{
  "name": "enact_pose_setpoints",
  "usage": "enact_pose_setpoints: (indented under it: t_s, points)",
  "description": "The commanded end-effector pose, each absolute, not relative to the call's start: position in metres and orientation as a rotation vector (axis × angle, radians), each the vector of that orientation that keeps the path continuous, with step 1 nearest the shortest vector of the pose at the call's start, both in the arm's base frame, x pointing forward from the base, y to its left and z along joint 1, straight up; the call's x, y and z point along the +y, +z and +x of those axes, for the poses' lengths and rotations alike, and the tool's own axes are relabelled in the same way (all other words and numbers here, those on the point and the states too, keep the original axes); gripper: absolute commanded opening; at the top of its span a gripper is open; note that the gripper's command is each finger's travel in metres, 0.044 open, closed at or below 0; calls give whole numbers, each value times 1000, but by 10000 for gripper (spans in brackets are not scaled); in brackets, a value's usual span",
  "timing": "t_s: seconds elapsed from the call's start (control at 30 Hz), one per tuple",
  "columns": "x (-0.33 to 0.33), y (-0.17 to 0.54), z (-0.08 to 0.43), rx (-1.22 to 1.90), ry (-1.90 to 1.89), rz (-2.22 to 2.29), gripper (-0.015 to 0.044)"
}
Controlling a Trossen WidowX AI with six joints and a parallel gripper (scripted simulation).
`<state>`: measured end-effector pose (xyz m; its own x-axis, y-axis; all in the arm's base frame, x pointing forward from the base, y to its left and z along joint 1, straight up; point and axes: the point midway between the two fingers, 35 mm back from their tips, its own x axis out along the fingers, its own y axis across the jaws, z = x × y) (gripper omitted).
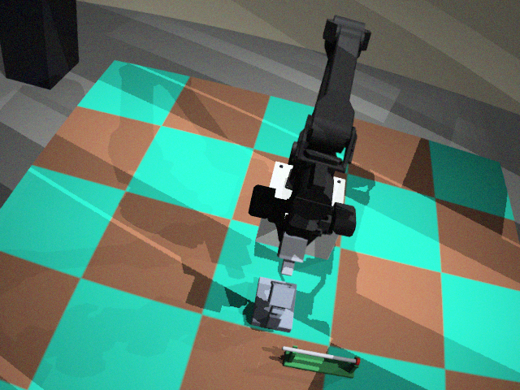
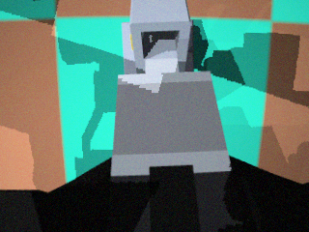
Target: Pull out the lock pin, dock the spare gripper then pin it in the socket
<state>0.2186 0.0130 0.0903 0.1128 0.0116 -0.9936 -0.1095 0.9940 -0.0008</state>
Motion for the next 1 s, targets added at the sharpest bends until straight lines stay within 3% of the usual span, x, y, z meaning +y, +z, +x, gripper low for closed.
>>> enact_pose_setpoints:
  t_s: [0.0, 0.97]
  points:
    - [13, 87, 222, 1447, 83, -80, 0]
    - [16, 66, 252, 1443, 86, -79, 0]
